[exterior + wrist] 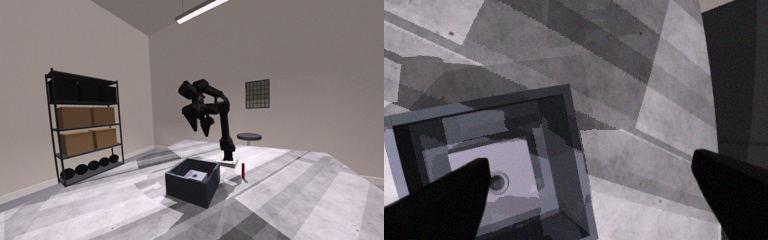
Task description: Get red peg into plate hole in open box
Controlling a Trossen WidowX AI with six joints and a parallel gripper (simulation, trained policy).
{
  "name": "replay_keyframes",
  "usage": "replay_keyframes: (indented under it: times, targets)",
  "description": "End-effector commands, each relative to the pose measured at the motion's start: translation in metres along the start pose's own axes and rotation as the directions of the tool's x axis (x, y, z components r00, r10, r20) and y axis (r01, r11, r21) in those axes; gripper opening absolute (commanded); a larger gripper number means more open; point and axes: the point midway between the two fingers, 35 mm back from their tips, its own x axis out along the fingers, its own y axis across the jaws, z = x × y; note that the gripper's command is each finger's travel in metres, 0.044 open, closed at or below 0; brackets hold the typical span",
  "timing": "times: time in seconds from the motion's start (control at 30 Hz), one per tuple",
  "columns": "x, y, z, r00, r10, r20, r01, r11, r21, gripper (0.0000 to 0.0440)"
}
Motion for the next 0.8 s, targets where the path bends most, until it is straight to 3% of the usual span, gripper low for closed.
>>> replay_keyframes:
  times: [0.0,0.33,0.77]
  targets:
    - [0.006,0.016,0.002,0.998,0.063,-0.015,-0.060,0.991,0.116,0.0440]
    - [0.016,0.055,0.015,0.976,0.213,-0.050,-0.174,0.893,0.415,0.0440]
    - [0.026,0.104,0.038,0.913,0.390,-0.124,-0.175,0.647,0.742,0.0440]
